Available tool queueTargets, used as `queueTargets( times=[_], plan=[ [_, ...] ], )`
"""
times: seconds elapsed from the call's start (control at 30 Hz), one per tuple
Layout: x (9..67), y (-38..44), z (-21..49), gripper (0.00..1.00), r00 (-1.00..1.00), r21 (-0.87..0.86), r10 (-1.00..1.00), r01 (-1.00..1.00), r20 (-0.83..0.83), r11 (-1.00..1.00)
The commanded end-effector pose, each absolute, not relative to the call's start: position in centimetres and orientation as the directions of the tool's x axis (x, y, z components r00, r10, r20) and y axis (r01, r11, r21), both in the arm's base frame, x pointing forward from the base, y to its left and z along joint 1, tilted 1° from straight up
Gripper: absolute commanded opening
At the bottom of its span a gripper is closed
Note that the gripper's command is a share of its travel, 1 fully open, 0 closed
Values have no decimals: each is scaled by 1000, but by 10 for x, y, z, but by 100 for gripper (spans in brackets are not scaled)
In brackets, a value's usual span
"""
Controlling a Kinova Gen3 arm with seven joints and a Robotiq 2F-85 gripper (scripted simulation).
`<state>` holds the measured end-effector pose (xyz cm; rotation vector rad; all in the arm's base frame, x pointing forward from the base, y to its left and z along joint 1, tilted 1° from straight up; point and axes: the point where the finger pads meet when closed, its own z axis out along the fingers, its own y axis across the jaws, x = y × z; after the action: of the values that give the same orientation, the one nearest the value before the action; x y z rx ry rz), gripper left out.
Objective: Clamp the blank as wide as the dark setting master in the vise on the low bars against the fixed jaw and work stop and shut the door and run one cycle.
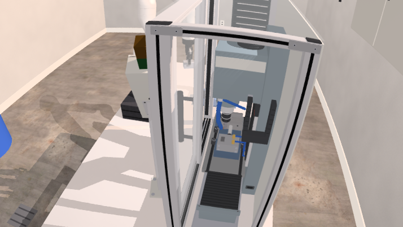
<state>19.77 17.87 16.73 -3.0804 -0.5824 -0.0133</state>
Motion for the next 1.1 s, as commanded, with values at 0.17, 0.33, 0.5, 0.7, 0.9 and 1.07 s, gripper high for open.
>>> queueTargets(
  times=[0.17, 0.33, 0.5, 0.7, 0.9, 1.07],
  plan=[
    [198, 179, 168, 10, 989, -8, 145, 145, 9, -989],
    [198, 179, 168, 10, 989, -8, 145, 145, 9, -989],
    [198, 179, 168, 10, 989, -8, 145, 145, 9, -989],
    [198, 179, 168, 10, 1000, -9, 6, 6, 8, -1000],
    [198, 179, 168, 10, 1000, -9, 6, 6, 8, -1000],
    [198, 179, 168, 10, 1000, -9, 6, 6, 8, -1000]
  ],
)
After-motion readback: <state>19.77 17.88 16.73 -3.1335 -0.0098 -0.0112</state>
